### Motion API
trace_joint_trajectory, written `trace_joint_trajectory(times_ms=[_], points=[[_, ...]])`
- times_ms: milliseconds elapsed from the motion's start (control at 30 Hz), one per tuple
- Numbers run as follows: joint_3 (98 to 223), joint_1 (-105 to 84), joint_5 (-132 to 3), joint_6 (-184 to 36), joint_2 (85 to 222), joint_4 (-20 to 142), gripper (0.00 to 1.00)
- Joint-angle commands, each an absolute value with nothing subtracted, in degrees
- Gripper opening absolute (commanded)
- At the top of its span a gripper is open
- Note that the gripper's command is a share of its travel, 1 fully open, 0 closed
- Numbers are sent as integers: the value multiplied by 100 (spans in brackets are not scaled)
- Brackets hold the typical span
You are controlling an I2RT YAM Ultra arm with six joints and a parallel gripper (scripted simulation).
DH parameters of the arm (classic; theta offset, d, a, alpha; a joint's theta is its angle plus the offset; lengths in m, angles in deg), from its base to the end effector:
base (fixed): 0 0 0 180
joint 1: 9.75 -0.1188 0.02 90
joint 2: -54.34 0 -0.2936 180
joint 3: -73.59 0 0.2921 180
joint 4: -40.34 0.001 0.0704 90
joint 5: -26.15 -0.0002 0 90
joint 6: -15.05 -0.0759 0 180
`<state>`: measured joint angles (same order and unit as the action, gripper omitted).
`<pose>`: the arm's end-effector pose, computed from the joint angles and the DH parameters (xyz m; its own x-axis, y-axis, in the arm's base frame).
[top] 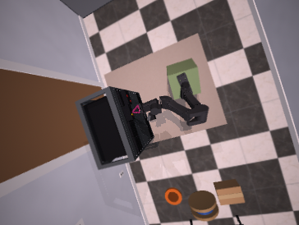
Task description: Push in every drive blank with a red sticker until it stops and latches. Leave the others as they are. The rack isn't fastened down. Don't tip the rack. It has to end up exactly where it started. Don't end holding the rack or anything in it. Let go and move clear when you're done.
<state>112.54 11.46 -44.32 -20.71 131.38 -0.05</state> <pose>0.3133 -0.0933 0.2302 -0.0021 -0.8195 -0.5730 0.0476 0.5723 -0.8187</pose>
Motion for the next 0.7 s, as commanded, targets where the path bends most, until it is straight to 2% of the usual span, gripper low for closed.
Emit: trace_joint_trajectory(times_ms=[0, 667], points=[[11492, 1185, -4682, -2086, 13267, -8, 0], [11605, 1240, -4668, -2089, 13363, 42, 0]])
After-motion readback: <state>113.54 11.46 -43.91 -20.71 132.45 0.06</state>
